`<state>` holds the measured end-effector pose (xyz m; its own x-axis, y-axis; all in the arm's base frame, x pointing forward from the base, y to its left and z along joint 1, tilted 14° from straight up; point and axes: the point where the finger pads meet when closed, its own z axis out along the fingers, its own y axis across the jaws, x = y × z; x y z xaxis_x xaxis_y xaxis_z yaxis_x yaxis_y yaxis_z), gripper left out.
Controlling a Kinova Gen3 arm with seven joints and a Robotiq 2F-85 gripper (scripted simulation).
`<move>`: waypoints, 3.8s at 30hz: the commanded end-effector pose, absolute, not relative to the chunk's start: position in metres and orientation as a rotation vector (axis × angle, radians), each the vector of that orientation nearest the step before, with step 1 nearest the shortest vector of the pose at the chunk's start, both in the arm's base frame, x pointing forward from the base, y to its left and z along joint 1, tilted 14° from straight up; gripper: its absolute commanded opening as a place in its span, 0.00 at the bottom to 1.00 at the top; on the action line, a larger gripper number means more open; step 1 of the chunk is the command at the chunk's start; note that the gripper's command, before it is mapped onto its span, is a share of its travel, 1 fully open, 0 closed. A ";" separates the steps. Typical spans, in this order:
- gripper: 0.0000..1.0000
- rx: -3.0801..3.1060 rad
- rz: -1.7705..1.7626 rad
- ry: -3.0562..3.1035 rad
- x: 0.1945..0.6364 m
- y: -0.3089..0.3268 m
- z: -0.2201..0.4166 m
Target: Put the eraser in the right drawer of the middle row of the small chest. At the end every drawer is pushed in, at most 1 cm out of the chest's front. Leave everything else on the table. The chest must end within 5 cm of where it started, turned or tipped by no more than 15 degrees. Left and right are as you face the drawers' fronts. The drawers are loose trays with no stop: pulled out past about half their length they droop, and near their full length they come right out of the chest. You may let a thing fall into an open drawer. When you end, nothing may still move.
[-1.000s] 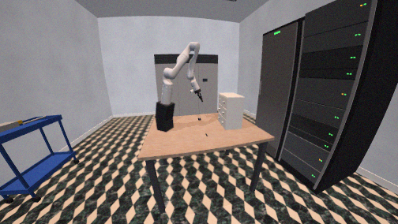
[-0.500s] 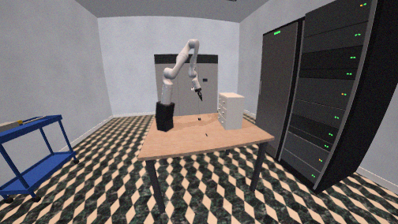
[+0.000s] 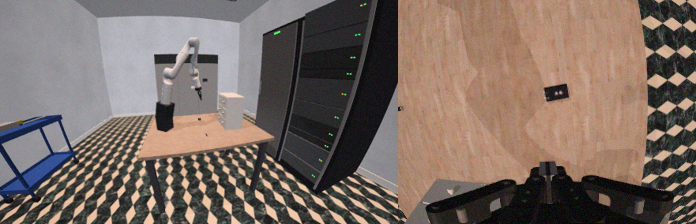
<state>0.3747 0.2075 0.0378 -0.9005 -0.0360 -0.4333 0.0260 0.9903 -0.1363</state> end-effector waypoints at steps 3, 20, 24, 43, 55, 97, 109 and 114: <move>0.00 0.009 -0.181 2.705 0.377 0.208 0.043; 0.00 0.018 -0.185 2.794 0.369 0.209 0.049; 0.00 0.020 -0.186 2.816 0.368 0.210 0.050; 0.00 0.027 -0.189 2.886 0.362 0.210 0.055; 0.00 0.029 -0.190 2.908 0.360 0.211 0.056; 0.00 0.031 -0.190 2.919 0.359 0.211 0.057; 1.00 0.031 -0.190 2.919 0.359 0.211 0.057; 1.00 0.031 -0.190 2.919 0.359 0.211 0.057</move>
<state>0.3590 0.2101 0.0565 -0.9767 0.0068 -0.2147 0.0349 0.9913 -0.1272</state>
